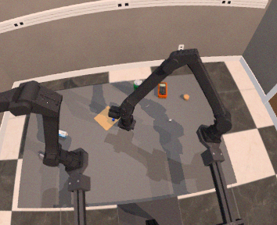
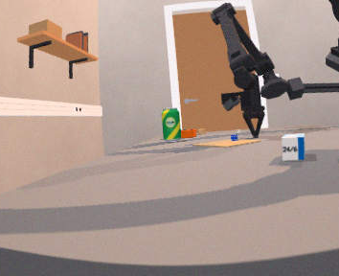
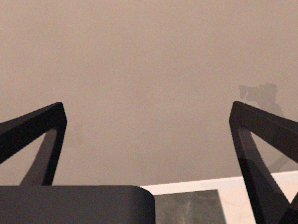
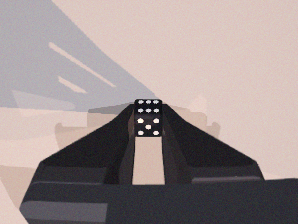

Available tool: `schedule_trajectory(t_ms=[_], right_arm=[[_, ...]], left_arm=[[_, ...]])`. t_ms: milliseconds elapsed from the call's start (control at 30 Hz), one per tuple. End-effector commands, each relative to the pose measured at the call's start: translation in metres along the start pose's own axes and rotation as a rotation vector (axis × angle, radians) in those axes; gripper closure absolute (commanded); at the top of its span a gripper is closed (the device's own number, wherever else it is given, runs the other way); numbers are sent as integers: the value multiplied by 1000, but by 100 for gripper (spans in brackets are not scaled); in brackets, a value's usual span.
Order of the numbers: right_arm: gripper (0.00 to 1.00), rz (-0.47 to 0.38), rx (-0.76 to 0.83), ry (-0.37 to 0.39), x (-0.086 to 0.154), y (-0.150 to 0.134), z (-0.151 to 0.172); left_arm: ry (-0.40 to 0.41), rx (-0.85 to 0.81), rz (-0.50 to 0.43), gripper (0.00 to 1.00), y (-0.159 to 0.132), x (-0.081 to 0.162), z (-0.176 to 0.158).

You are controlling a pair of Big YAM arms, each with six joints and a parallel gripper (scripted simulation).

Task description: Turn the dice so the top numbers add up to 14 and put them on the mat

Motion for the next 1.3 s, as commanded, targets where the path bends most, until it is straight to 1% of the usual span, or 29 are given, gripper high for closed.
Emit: schedule_trajectory(t_ms=[0,400,467,533,633,733,800,833,933,1033,1167,1200,1267], right_arm=[[89,-5,-1,27,2,0,13],[89,-5,-1,27,2,0,13],[89,-6,-1,29,6,1,13],[89,-9,0,37,23,0,13],[89,-5,2,19,30,-3,3],[89,-5,-1,28,50,-2,7],[89,-5,-1,28,50,-2,7],[89,-7,-9,49,63,0,17],[89,-5,-2,31,82,-3,7],[89,-5,-4,37,104,-2,9],[89,-5,-11,57,124,-1,17],[89,0,-24,55,124,6,18],[89,4,-19,-4,97,4,7]], left_arm=[[3,-15,-54,0,18,8,2],[3,-15,-54,0,18,8,2],[3,-15,-54,0,18,8,2],[3,-15,-54,0,18,8,2],[3,-15,-54,0,18,8,2],[3,-15,-54,0,18,8,2],[3,-15,-54,0,18,8,2],[3,-15,-54,0,18,8,2],[3,-15,-54,0,18,8,2],[3,-15,-54,0,18,8,2],[3,-15,-54,0,18,8,2],[3,-15,-54,0,18,8,2],[3,-15,-54,0,18,8,2]])
Point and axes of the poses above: on each arm, the point where the finger pads meet when closed, its own x axis back along the fingers, its own z axis across the jaws, y = z × x, the point moved 9 cm from there along x, back along the fingers
